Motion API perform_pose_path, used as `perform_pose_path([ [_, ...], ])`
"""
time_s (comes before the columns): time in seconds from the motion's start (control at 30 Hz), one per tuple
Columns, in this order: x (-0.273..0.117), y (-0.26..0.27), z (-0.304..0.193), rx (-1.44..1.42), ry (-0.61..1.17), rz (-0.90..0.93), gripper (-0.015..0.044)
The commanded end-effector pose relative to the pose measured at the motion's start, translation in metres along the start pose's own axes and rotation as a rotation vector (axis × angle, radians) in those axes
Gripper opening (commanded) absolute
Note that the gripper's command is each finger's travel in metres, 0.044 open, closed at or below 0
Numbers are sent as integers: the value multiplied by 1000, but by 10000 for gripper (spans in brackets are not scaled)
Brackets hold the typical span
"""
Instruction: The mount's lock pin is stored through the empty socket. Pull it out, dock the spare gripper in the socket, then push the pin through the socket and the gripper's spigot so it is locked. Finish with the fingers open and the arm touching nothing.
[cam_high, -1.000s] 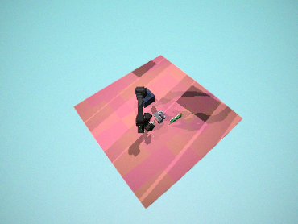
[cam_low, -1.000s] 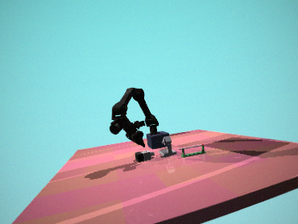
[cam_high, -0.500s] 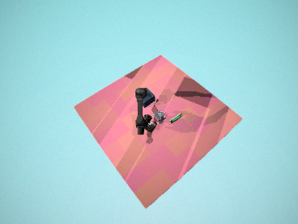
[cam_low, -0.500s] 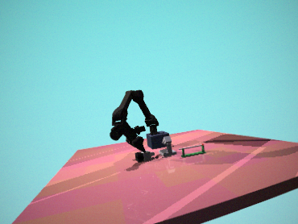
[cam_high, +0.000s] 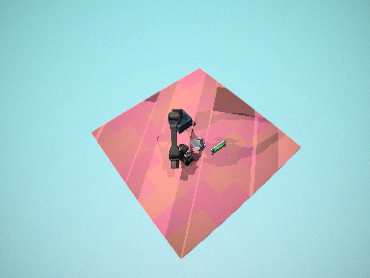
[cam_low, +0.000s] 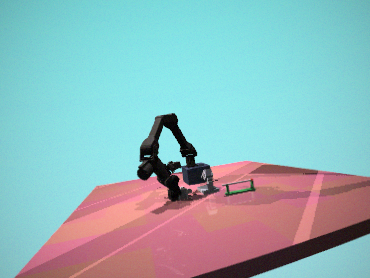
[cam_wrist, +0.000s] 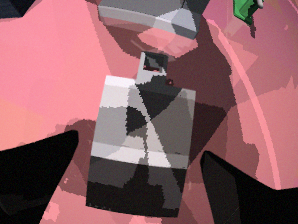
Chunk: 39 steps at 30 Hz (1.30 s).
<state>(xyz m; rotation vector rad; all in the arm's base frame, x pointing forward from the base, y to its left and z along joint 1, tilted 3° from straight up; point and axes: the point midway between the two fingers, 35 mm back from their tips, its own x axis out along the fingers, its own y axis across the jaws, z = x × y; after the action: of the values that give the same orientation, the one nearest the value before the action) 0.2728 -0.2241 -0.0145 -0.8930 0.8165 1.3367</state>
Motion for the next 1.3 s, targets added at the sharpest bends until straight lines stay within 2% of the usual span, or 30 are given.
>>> perform_pose_path([
  [0.0,8,1,-3,1,-7,3,440],
  [0.37,19,1,-8,1,-7,3,440],
  [0.6,19,1,-8,1,-7,3,256],
  [0.8,19,1,-8,1,-7,3,216],
  [1.07,-8,-2,4,1,-7,2,6],
  [1.27,-46,-3,24,1,-6,2,0],
])
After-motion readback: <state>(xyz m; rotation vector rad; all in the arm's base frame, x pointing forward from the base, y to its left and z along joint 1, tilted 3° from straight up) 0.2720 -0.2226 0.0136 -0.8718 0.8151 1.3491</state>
